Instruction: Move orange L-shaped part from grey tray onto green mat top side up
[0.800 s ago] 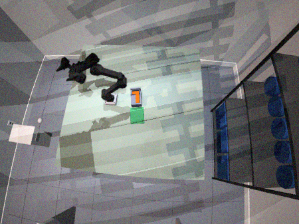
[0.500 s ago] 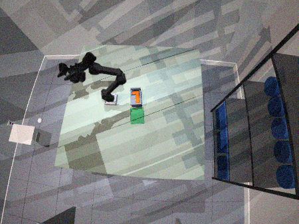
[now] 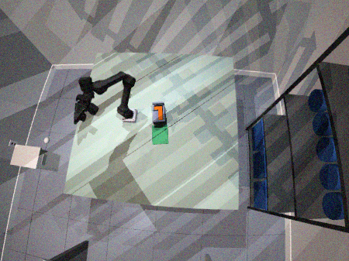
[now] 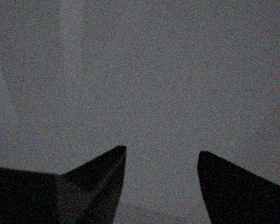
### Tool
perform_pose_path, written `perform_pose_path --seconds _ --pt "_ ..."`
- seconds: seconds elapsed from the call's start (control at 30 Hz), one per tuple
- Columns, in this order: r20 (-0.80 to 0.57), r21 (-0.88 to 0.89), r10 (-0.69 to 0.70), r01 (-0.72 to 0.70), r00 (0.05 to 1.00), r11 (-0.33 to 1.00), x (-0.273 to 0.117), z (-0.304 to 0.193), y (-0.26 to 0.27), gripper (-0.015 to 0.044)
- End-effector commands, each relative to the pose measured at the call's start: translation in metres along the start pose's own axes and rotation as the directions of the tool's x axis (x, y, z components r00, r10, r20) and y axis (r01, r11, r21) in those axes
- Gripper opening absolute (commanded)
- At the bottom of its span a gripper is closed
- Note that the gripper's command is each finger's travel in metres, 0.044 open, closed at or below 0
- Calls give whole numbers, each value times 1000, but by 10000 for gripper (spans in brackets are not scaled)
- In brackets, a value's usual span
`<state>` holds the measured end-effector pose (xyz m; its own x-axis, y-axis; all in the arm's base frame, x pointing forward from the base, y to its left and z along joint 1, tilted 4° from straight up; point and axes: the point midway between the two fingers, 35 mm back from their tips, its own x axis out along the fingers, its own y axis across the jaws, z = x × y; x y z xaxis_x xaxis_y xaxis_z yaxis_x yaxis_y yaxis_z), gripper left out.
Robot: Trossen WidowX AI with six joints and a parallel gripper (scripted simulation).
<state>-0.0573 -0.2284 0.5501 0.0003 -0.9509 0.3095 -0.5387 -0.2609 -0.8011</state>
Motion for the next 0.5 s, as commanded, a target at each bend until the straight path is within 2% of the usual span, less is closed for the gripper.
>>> perform_pose_path --seconds 0.0,0.13,0.27,0.47 --pt "152 263 31 -71 988 962 22 41 19 180" --pt "285 405 36 -154 958 901 32 83 22 180" --pt "408 468 33 -240 912 850 37 126 24 180" --pt "658 559 59 -540 751 629 25 218 28 180"
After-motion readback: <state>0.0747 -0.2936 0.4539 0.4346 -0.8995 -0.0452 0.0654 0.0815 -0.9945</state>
